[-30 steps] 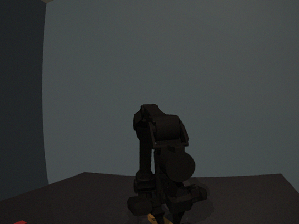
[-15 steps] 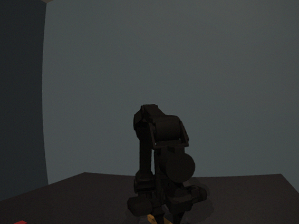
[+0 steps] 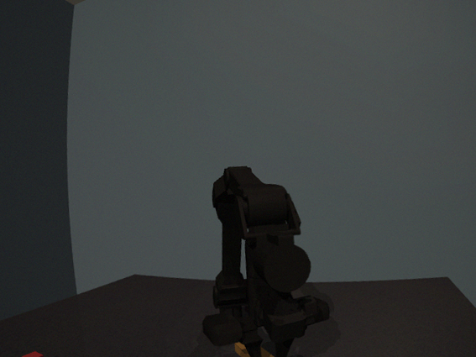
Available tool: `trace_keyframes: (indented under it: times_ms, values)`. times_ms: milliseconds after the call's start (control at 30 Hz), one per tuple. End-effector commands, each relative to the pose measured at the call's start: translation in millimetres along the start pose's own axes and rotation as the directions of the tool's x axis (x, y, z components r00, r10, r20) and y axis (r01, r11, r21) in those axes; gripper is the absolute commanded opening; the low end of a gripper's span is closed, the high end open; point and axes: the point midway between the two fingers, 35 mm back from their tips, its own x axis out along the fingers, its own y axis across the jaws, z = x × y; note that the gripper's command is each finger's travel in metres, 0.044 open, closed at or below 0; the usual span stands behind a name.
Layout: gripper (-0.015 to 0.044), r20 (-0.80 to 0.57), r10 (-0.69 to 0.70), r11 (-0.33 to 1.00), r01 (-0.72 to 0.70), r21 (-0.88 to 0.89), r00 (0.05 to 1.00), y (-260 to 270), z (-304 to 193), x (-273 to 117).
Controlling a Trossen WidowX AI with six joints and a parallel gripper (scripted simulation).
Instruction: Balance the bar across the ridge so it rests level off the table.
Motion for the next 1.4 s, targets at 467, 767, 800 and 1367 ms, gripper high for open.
trace_keyframes:
  times_ms: [467, 767, 800, 1367]
  values:
    - [0.0, 0.001, 0.002, 1.0, -0.002, 0.0, 1.0, 0.2, 0.1, 1.7]
    - [0.0, 0.001, 0.002, 1.0, -0.002, 0.0, 1.0, 0.2, 0.1, 2.5]
    - [0.0, 0.001, 0.002, 1.0, -0.002, 0.0, 1.0, 0.2, 0.1, 2.5]
    - [0.0, 0.001, 0.002, 1.0, -0.002, 0.0, 1.0, 0.2, -0.1, 4.0]
